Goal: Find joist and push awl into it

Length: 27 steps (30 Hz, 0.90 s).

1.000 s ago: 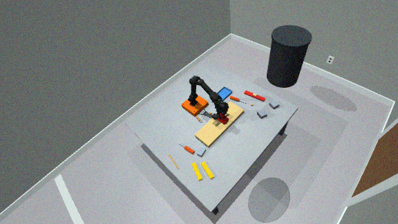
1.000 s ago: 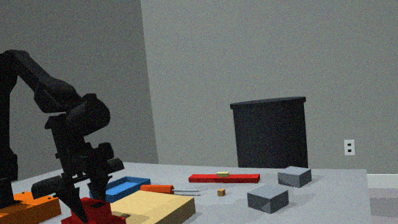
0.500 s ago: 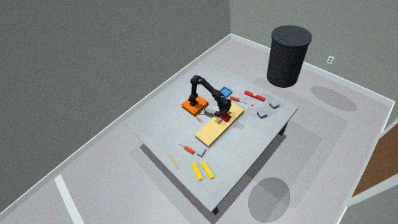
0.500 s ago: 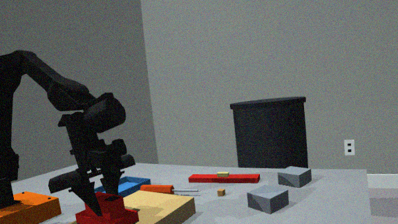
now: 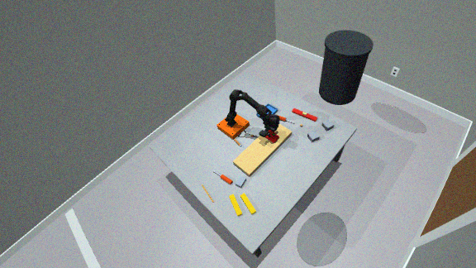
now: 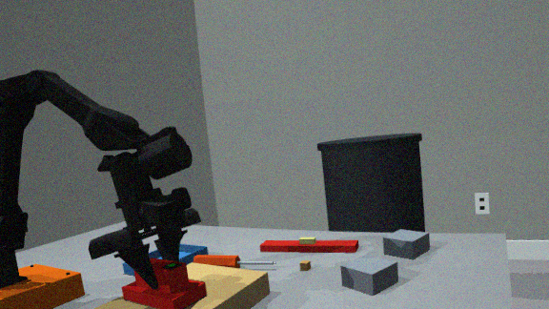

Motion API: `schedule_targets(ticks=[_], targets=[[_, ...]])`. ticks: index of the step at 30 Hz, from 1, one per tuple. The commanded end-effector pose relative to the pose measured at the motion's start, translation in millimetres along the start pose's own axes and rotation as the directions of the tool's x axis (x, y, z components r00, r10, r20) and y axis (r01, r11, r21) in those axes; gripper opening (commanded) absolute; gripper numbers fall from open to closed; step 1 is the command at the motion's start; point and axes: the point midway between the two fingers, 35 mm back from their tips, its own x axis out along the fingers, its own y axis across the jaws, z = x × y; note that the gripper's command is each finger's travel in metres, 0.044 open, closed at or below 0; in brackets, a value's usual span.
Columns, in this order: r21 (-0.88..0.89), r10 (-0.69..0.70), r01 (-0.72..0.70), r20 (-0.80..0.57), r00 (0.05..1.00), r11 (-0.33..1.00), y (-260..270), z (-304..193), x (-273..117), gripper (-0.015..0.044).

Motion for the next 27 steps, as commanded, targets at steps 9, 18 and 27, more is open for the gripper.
schedule_targets(ticks=[9,18,27], targets=[[-0.005,0.011,-0.011,-0.003,1.0,1.0,32,-1,0,0.0],[-0.005,0.012,-0.012,-0.003,1.0,1.0,53,-1,0,0.0],[-0.004,0.014,-0.014,-0.004,1.0,1.0,74,-1,-1,0.0]])
